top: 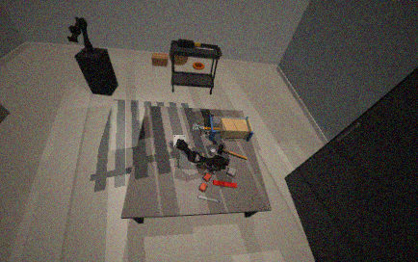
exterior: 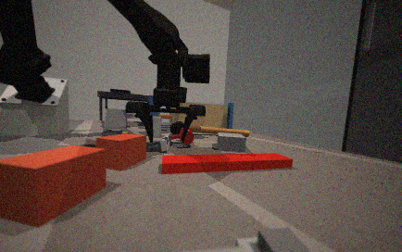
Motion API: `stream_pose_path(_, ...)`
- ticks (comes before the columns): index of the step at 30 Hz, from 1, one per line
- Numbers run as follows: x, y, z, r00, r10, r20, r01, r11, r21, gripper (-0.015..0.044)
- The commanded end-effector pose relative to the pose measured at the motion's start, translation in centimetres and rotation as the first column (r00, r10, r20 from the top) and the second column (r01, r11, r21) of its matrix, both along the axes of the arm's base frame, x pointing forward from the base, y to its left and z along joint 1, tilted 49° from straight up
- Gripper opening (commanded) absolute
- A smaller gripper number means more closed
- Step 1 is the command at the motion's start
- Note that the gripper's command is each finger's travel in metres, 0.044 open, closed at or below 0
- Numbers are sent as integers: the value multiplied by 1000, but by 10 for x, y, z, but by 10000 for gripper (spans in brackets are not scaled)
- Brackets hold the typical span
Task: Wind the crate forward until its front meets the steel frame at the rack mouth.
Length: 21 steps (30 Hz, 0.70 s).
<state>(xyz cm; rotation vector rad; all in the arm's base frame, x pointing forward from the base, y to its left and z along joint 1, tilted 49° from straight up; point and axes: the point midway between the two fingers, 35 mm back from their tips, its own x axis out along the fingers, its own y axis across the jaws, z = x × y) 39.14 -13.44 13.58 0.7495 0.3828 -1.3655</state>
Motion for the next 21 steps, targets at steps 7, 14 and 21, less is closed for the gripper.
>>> stream_pose_path(7,0,0,0,1000,0,1,0,1000,0,307)
stream_pose_path(14,0,0,0,1000,0,1,0,1000,0,260)
stream_pose_path(21,0,0,0,1000,0,1,0,1000,0,213)
